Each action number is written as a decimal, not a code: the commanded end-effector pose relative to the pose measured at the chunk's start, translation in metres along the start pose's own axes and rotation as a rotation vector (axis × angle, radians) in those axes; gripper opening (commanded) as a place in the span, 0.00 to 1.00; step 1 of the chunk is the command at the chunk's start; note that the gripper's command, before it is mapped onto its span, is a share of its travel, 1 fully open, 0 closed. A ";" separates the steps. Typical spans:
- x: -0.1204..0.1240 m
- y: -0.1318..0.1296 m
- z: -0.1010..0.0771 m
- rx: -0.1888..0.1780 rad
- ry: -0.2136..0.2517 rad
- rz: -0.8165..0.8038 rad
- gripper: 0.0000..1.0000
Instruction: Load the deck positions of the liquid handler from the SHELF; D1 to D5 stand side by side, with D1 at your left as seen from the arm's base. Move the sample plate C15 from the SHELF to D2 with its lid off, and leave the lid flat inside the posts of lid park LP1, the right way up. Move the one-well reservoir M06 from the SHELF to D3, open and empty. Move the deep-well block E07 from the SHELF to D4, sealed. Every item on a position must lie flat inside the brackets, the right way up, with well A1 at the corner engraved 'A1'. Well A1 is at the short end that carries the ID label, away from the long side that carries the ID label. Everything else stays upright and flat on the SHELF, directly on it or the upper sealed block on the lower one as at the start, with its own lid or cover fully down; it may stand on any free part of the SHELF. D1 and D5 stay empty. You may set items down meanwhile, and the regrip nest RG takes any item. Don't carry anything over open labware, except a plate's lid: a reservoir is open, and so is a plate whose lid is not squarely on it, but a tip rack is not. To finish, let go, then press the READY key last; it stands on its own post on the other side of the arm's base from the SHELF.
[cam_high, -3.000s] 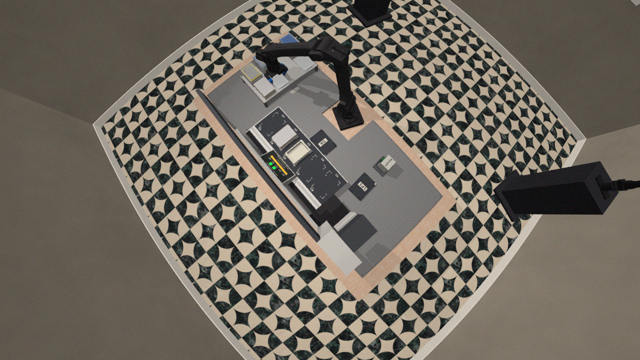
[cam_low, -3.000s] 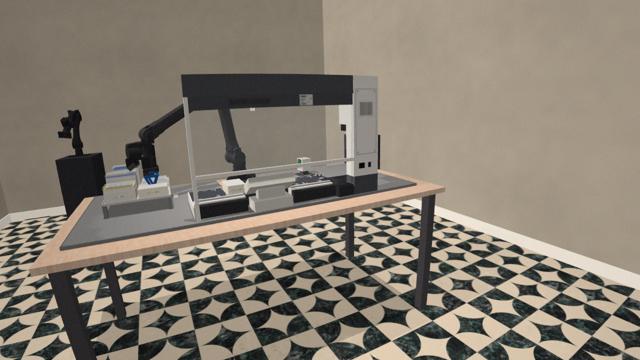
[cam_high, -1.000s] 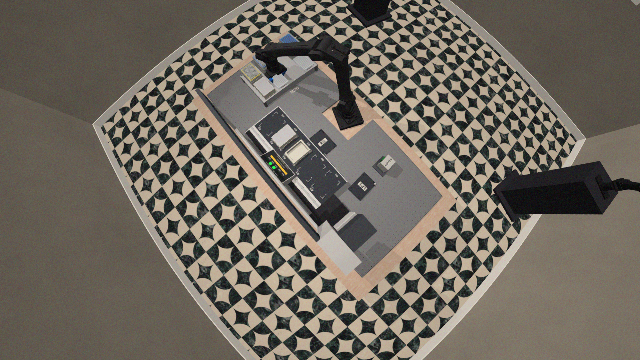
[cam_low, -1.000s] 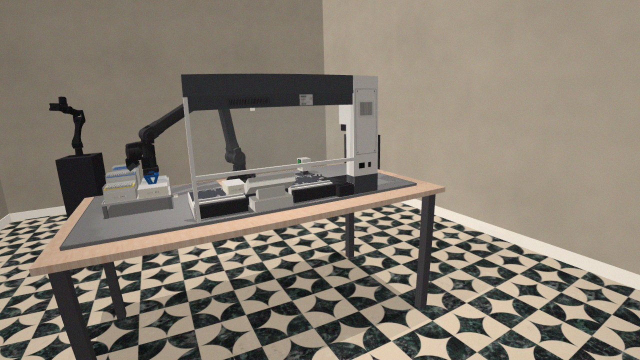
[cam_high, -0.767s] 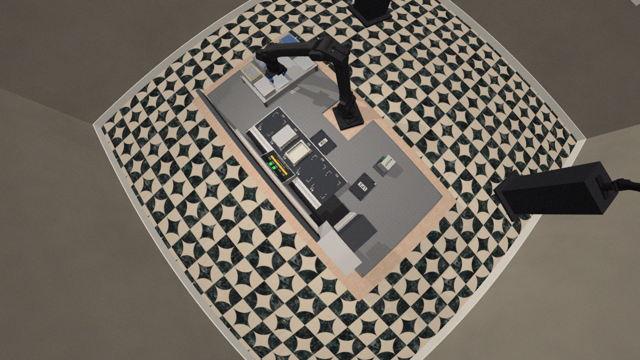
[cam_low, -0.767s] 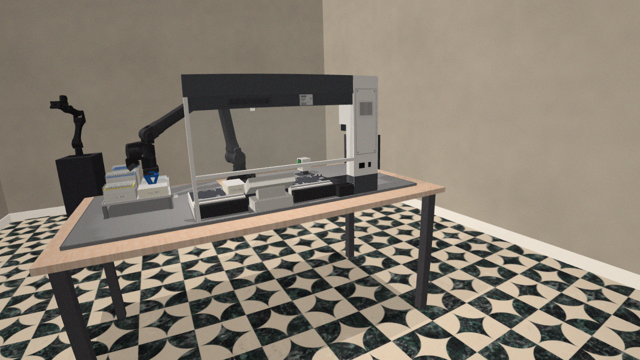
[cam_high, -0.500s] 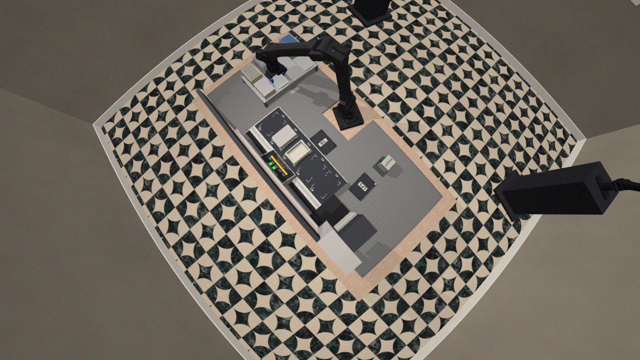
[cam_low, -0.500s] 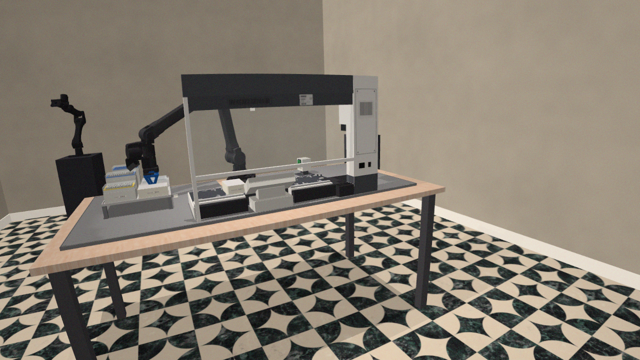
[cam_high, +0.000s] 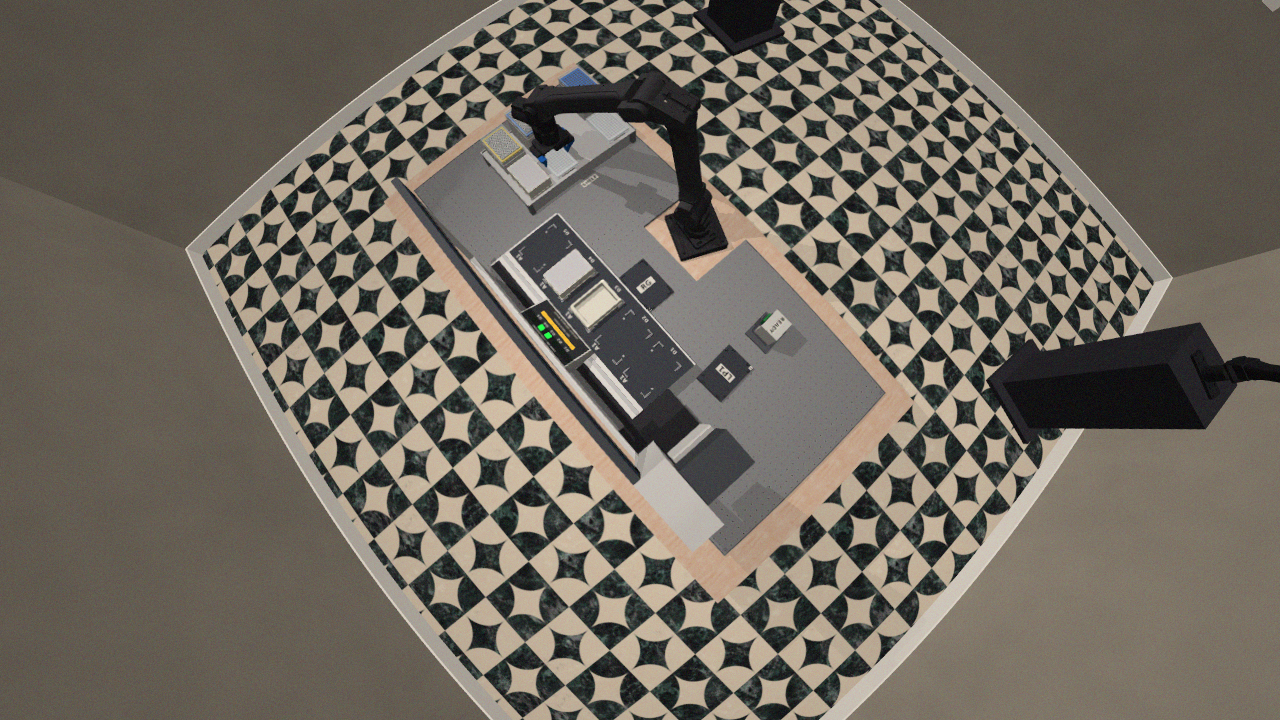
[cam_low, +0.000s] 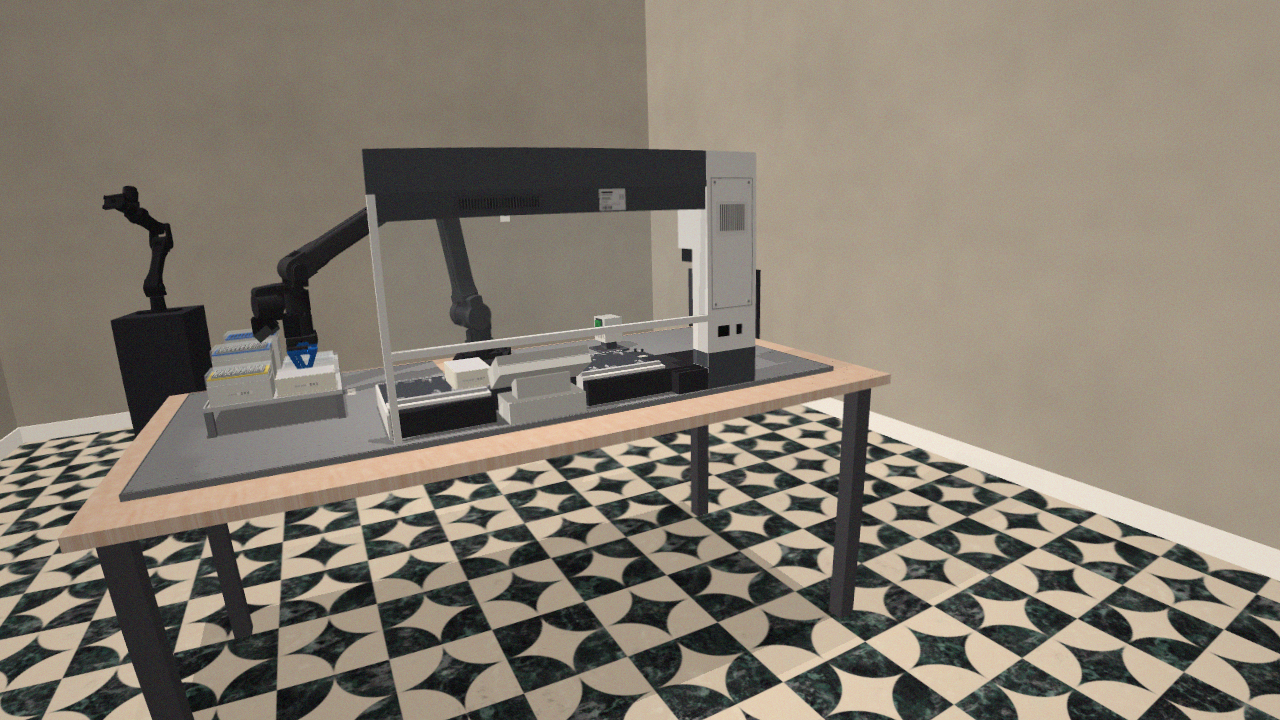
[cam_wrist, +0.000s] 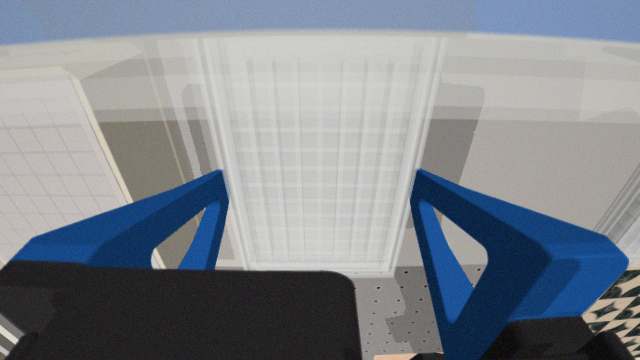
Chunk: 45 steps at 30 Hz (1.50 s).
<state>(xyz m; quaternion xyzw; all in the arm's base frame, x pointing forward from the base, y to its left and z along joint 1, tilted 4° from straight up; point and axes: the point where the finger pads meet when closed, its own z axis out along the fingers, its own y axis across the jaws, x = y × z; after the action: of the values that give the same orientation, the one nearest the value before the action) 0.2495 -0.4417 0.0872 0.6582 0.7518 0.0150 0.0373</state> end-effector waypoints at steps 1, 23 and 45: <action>-0.017 0.016 -0.017 -0.015 -0.033 -0.012 0.00; -0.018 0.013 -0.056 -0.020 -0.050 -0.017 0.00; -0.019 0.006 -0.104 -0.029 -0.077 -0.004 0.00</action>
<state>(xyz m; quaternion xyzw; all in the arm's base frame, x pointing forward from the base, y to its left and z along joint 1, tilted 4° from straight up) 0.2476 -0.4382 0.1465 0.6569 0.7531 0.0165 0.0330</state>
